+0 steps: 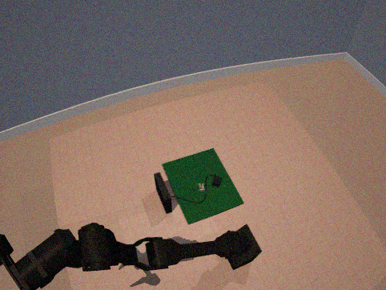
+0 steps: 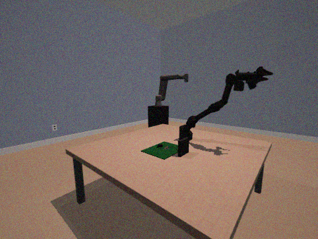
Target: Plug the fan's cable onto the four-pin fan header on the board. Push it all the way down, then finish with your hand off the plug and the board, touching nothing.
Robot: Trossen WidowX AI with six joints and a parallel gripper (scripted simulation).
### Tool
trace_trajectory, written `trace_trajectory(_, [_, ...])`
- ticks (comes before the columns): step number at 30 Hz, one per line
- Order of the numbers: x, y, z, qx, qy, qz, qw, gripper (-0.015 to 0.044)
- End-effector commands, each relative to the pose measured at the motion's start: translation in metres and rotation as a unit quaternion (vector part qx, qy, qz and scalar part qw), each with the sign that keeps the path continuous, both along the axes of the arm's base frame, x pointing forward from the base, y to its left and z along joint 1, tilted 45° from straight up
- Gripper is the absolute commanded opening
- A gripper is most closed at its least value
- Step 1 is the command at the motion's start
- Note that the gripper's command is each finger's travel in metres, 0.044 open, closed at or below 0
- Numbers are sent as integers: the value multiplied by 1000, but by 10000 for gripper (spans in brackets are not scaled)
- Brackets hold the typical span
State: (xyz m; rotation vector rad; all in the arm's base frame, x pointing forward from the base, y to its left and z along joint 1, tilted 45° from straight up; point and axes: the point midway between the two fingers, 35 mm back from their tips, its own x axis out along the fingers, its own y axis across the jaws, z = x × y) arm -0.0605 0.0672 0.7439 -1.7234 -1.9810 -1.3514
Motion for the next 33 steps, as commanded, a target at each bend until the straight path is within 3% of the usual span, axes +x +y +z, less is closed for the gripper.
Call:
trace_trajectory(1, [0,0,0,0,0,0,1000,426])
trace_trajectory(4, [0,0,0,0,0,0,1000,440])
trace_trajectory(13, [-14,-36,8,50,-18,44,998,210])
trace_trajectory(24, [-28,-159,22,229,-34,78,970,210])
trace_trajectory(33, [-16,-213,17,287,-20,119,950,210])
